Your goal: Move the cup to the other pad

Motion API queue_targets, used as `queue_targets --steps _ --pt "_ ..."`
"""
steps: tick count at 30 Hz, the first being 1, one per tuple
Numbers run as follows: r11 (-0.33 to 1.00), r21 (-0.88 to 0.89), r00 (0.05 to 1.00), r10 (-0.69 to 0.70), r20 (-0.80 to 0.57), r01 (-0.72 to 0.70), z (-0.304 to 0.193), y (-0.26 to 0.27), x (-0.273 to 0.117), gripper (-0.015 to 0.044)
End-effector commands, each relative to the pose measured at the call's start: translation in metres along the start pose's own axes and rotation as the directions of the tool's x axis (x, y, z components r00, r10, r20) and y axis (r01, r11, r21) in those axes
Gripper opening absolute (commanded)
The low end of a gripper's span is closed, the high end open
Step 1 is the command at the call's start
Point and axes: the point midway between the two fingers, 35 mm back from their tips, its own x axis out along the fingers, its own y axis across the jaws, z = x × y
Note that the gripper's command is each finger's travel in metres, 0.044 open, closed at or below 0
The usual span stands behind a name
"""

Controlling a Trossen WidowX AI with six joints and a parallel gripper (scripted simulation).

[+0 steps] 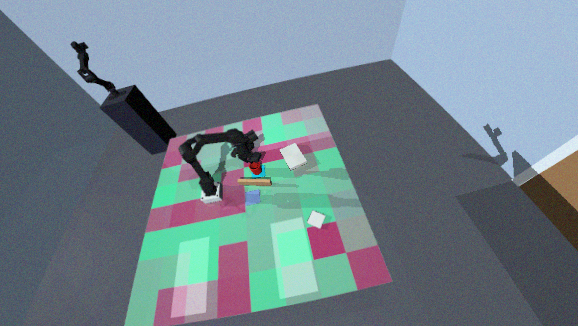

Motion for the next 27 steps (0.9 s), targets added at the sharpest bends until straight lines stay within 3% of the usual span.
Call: queue_targets --steps 1,2,14,27 --pt "1.000 0.005 1.000 -0.006 -0.002 0.006 0.000 0.000 -0.007 0.0128" --pt "1.000 0.005 1.000 -0.006 -0.002 0.006 0.000 0.000 -0.007 0.0128" --pt "1.000 0.000 1.000 -0.001 0.001 0.001 0.001 0.000 -0.008 0.0440" --pt "1.000 0.004 1.000 -0.005 -0.001 0.005 0.003 0.000 -0.052 0.0440"
